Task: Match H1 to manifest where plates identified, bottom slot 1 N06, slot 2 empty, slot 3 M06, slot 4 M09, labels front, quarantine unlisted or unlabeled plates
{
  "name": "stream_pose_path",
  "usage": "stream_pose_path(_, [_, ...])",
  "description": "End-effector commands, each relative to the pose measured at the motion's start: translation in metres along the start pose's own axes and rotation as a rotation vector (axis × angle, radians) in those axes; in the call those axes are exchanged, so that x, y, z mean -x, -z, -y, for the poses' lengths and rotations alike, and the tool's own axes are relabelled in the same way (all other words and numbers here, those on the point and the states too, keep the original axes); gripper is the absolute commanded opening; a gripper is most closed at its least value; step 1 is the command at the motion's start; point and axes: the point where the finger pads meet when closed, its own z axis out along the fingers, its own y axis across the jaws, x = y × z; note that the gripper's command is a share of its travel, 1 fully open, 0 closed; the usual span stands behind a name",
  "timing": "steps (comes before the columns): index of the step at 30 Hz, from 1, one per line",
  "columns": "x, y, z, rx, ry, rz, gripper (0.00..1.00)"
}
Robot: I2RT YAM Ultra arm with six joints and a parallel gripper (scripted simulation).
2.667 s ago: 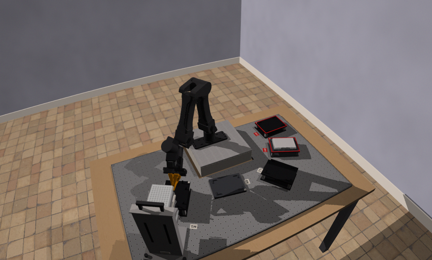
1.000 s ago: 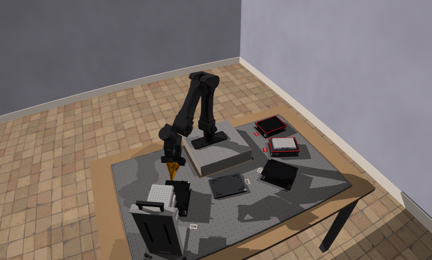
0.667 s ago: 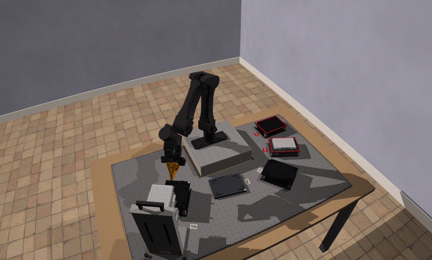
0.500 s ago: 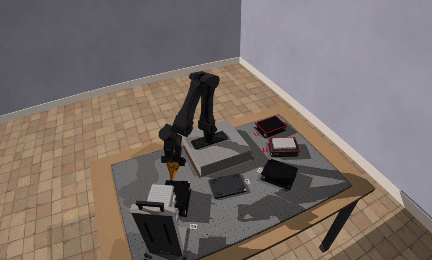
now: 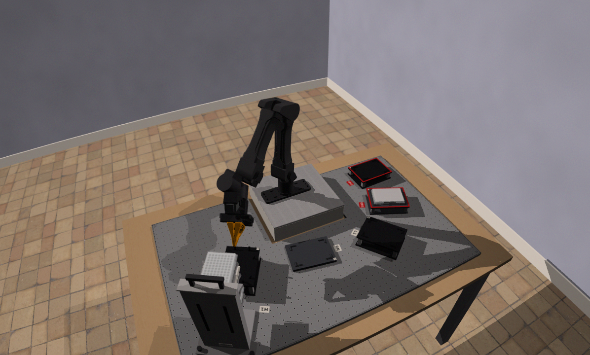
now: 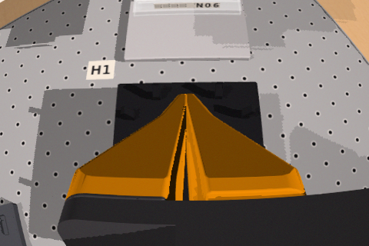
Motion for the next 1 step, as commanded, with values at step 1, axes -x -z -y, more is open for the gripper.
stream_pose_path(1, [0.0328, 0.0080, 0.0041, -0.011, 0.042, 0.078, 0.00])
